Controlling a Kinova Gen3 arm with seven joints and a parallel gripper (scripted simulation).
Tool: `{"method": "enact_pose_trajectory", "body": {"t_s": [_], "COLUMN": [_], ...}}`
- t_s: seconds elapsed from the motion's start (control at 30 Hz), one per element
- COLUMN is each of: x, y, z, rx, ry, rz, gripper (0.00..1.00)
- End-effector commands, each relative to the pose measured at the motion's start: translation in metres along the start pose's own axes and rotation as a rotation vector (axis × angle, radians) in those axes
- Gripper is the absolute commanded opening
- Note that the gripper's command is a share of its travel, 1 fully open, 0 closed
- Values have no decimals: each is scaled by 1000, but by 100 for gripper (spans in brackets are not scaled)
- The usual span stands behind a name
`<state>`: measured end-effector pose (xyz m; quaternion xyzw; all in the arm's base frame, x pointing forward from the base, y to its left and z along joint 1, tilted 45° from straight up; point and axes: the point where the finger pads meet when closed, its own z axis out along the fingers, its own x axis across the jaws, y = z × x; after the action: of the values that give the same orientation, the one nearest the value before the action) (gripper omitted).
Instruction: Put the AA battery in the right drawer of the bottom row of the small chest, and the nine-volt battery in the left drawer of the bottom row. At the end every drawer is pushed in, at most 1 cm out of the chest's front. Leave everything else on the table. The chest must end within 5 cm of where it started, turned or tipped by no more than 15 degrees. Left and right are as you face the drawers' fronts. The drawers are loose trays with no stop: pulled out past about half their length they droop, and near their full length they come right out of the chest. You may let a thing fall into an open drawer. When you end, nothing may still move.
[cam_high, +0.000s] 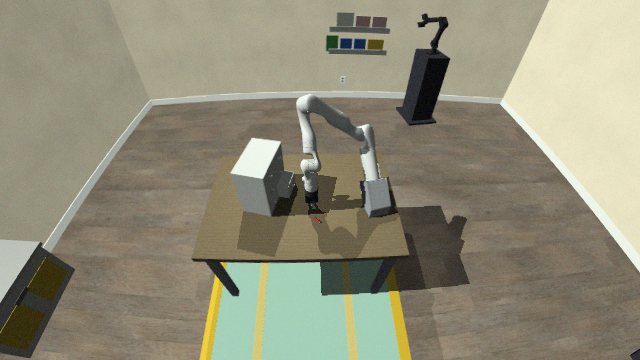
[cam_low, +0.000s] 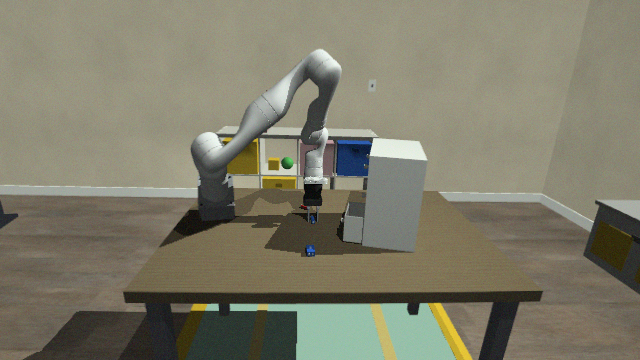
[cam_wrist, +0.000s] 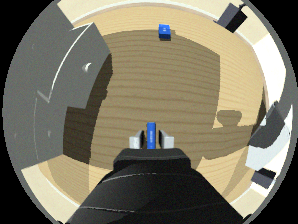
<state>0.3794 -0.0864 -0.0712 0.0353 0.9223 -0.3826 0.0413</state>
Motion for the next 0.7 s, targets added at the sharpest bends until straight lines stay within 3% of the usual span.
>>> {"method": "enact_pose_trajectory", "body": {"t_s": [0.0,0.3,0.33,0.67], "x": [0,0,0,0], "y": [0,0,0,0], "z": [-1,-1,-1,-1], "rx": [-1,-1,-1,-1], "ry": [-1,-1,-1,-1], "rz": [0,0,0,0], "gripper": [61,61,31,31]}}
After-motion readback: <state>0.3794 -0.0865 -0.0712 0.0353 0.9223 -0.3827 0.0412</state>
